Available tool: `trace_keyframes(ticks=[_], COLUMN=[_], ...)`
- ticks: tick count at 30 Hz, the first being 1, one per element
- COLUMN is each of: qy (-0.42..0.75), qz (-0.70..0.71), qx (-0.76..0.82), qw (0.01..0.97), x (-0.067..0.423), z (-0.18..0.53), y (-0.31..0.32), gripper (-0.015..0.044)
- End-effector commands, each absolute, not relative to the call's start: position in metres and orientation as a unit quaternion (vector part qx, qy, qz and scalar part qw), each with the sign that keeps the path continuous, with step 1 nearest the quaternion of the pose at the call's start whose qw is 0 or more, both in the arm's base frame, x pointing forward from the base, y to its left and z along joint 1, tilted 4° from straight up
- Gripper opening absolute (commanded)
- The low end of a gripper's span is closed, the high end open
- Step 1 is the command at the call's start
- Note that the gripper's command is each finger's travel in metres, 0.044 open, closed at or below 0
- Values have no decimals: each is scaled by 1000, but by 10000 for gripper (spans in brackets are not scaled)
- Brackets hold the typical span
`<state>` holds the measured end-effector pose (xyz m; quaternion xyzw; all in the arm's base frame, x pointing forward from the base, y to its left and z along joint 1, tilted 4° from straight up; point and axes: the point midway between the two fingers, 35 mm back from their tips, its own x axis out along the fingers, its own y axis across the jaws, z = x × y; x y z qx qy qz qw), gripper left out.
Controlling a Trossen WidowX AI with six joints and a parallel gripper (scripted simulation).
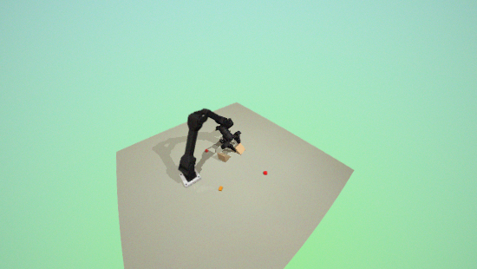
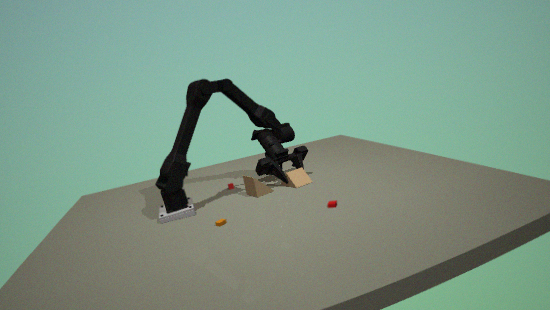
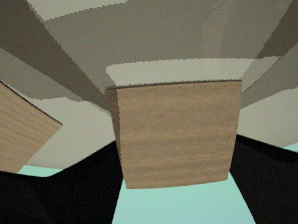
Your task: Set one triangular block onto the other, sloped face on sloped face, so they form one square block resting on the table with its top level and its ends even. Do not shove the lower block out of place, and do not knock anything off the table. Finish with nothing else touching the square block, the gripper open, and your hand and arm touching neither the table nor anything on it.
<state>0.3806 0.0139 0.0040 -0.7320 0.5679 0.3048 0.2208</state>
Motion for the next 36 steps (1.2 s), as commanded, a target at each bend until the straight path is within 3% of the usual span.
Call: trace_keyframes(ticks=[1,10,25,36], qy=[568,568,568,580], qz=[305,305,305,287], qx=[-732,-732,-732,-718], qw=[221,221,221,255], x=[381,384,384,383], z=[4,29,101,100], y=[14,15,16,16], gripper=[229,0,0,0])
